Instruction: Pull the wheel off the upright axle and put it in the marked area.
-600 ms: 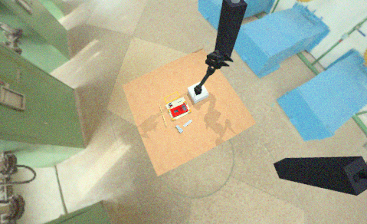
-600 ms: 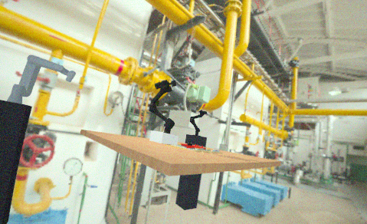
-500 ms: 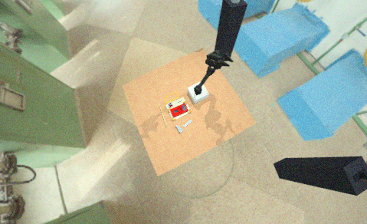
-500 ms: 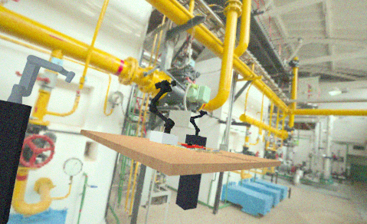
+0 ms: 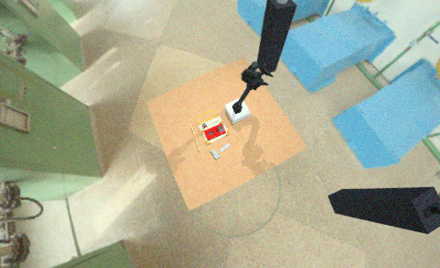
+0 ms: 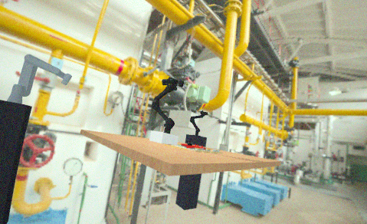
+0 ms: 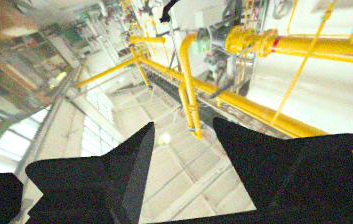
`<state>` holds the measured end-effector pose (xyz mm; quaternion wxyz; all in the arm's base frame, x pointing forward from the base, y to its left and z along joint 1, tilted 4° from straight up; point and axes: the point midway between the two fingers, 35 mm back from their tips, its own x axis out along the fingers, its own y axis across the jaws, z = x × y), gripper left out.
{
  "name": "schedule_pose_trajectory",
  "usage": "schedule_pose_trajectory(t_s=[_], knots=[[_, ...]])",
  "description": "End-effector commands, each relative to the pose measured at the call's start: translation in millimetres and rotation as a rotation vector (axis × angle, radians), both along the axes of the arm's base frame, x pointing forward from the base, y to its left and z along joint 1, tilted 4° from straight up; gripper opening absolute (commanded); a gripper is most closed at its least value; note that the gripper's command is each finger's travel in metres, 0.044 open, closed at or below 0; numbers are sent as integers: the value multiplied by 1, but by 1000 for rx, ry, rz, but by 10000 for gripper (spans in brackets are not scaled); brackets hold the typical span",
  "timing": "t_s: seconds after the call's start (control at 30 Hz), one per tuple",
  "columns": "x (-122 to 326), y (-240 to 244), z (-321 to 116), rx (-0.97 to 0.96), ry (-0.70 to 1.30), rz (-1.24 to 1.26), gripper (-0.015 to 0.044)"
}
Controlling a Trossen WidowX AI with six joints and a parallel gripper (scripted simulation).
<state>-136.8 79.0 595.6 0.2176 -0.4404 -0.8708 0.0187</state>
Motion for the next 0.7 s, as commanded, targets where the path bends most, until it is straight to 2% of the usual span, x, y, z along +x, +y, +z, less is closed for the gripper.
schedule_pose_trajectory(t_s=[0.0,0.43,0.67], knots=[[21,11,6,-39,122,18,300],[111,54,20,-144,595,20,300],[172,75,18,-207,933,44,300]])
